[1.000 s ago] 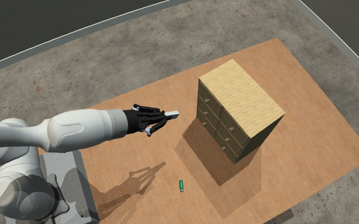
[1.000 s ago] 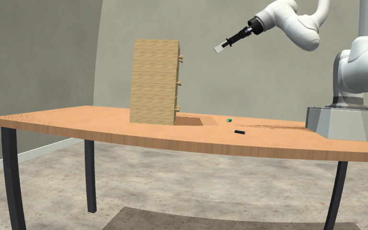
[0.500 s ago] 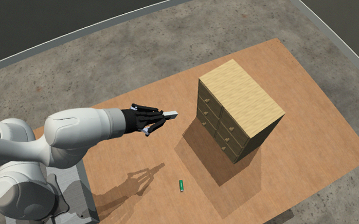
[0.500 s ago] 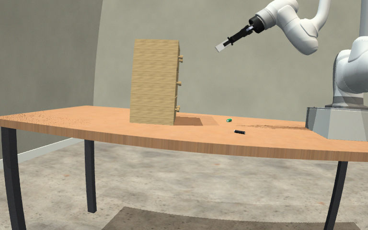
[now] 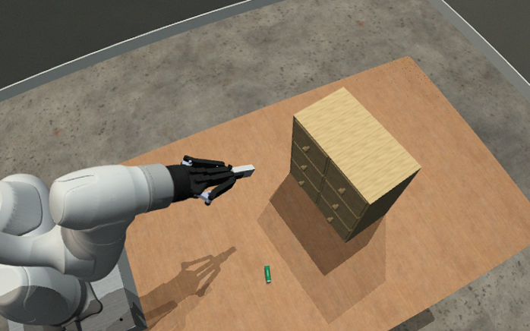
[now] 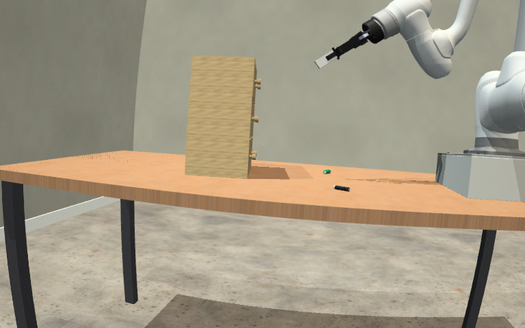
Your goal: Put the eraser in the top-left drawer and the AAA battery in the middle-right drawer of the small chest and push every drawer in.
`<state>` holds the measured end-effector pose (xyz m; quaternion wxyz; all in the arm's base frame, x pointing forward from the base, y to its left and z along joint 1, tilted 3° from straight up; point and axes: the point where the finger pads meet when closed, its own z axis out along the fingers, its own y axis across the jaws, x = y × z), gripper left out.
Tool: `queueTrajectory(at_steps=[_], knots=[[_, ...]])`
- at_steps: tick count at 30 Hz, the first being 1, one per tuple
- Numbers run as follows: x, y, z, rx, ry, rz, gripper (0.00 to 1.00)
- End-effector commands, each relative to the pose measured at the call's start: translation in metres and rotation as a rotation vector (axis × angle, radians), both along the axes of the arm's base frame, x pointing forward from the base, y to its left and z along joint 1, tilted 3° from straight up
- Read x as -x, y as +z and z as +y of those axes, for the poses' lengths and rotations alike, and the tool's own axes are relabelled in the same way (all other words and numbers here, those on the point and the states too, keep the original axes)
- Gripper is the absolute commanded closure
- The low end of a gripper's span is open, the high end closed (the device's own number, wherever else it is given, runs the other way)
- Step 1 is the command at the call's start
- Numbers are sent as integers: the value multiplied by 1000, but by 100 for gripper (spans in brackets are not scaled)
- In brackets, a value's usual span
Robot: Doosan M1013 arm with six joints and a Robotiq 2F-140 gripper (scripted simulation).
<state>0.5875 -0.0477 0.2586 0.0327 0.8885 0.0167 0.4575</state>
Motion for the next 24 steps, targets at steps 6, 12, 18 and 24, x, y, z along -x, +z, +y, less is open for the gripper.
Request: queueTrajectory(at_steps=[6,12,18,24], knots=[[14,15,1,-14,-9,284,100],[26,26,2,-31,18,335,100],[34,34,2,-46,31,442,100],[40,40,2,-43,2,661,100]])
